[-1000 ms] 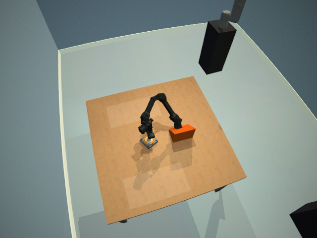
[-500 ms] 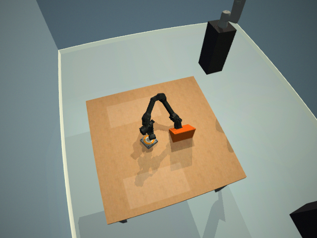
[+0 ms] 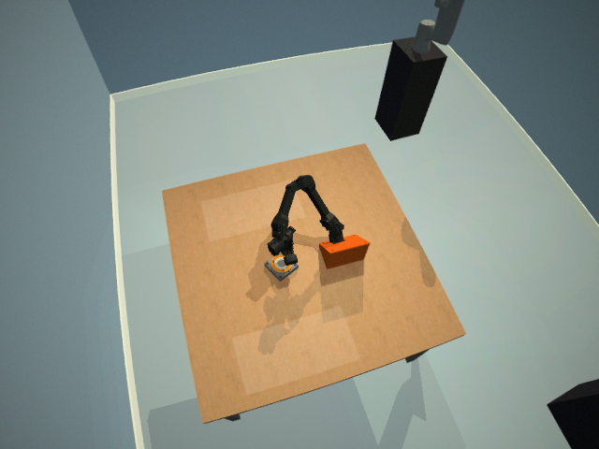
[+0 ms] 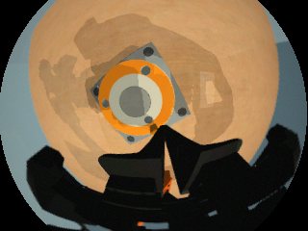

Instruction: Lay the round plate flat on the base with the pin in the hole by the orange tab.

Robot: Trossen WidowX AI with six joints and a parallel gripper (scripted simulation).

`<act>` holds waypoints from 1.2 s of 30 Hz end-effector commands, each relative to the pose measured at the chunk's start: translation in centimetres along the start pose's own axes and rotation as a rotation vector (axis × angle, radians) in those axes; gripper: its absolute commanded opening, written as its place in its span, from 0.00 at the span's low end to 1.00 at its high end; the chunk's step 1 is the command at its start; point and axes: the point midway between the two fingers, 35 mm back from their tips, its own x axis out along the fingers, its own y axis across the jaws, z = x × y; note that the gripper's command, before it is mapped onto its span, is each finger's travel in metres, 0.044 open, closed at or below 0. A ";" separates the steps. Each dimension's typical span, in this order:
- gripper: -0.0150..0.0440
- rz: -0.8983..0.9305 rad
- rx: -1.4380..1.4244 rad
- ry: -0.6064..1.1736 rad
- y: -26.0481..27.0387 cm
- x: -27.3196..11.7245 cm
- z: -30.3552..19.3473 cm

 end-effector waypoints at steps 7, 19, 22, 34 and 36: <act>0.25 0.002 -0.005 0.015 1.0 0.3 -1.0; 0.25 0.003 -0.005 0.015 2.0 0.2 -1.2; 0.25 0.003 -0.005 0.015 2.3 0.2 -1.3; 0.25 0.003 -0.005 0.015 3.5 0.2 -1.4; 0.25 0.004 -0.005 0.015 3.7 0.1 -1.4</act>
